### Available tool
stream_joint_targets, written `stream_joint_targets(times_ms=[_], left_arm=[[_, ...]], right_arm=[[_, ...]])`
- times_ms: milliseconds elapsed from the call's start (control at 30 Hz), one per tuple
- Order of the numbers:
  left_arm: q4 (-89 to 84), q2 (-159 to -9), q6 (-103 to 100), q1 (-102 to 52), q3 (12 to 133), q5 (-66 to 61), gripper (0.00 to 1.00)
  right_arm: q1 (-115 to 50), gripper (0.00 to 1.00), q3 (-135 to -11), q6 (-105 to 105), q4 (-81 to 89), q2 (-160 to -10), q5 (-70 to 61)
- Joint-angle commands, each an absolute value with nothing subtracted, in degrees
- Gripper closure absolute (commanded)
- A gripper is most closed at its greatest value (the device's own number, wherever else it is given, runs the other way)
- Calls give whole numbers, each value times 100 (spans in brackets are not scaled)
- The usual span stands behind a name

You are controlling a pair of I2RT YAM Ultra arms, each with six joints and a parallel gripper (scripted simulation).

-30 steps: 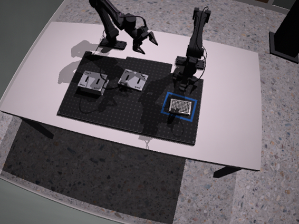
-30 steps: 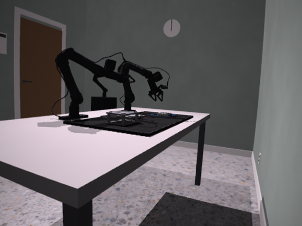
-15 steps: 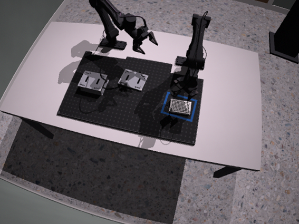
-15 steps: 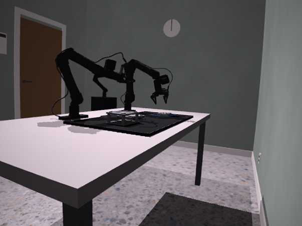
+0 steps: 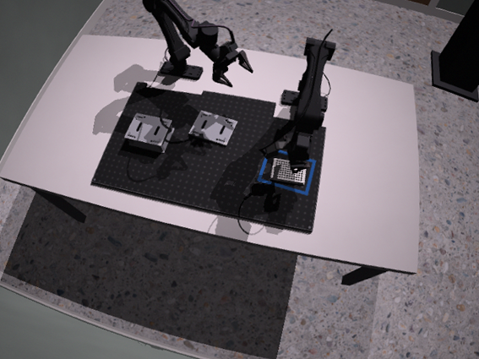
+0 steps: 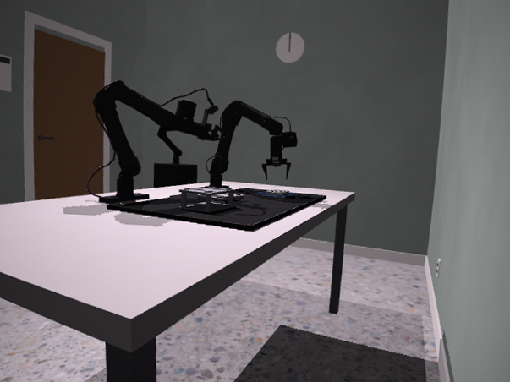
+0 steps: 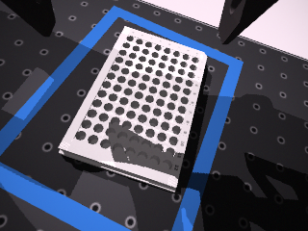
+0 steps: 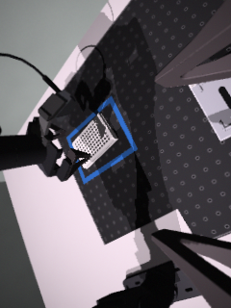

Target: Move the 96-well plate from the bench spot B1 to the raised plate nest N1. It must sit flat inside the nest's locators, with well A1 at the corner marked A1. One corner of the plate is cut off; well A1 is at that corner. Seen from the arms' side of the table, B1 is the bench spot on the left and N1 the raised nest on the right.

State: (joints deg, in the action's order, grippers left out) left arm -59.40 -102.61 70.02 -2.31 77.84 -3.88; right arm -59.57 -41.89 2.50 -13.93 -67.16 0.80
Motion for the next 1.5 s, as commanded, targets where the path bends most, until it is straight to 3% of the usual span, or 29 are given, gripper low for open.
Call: stream_joint_targets(times_ms=[0, 433, 1467], left_arm=[[-6403, -10462, 7819, -323, 8140, -201, 0], [-6636, -11088, 8469, -487, 8805, -5, 0], [-5689, -11247, 8462, -501, 7959, -1, 0]], right_arm=[[-5972, 0, -4215, 214, -1501, -6615, 14], [-5972, 0, -4215, 214, -1501, -6615, 14], [-5972, 0, -4215, 214, -1501, -6615, 14]])
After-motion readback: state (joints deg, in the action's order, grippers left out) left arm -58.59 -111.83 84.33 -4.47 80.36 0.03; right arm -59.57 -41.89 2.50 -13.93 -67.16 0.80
